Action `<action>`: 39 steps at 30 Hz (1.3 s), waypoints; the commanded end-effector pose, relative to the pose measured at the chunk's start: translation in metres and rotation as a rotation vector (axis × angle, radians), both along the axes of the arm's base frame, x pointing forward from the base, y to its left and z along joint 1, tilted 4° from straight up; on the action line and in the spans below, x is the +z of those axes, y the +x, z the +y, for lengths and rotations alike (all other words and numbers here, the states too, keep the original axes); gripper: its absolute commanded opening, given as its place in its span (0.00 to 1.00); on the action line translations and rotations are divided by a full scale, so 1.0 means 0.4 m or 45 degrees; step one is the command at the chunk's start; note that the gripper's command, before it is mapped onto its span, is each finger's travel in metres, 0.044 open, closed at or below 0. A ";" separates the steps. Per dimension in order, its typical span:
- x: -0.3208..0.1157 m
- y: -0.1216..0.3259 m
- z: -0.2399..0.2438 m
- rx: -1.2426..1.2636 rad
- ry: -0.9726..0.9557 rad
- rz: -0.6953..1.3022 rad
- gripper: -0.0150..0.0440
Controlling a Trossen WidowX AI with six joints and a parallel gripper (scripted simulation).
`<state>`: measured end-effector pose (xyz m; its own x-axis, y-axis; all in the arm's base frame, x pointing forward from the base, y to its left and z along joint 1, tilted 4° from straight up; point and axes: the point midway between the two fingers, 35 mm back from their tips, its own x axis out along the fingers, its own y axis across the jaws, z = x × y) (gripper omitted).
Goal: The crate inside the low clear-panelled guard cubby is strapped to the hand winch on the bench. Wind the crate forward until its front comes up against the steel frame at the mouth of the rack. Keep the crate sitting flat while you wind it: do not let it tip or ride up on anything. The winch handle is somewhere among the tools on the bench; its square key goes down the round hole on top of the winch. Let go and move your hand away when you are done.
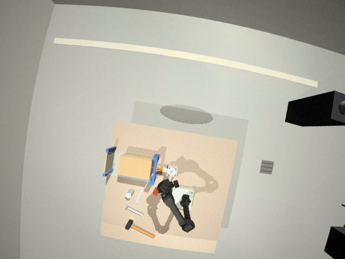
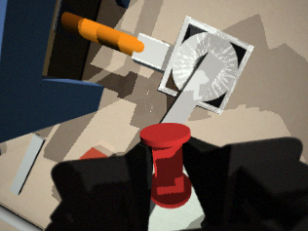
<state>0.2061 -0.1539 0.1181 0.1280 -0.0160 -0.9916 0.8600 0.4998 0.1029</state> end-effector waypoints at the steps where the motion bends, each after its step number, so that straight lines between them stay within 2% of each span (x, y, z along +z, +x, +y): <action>1: -0.033 -0.047 0.023 -0.003 0.059 0.079 0.25; 39: -0.041 -0.152 -0.007 -0.003 0.057 0.084 0.25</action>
<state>0.1625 -0.1592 0.1143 0.1259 0.0019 -0.9920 0.8547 0.5074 0.1094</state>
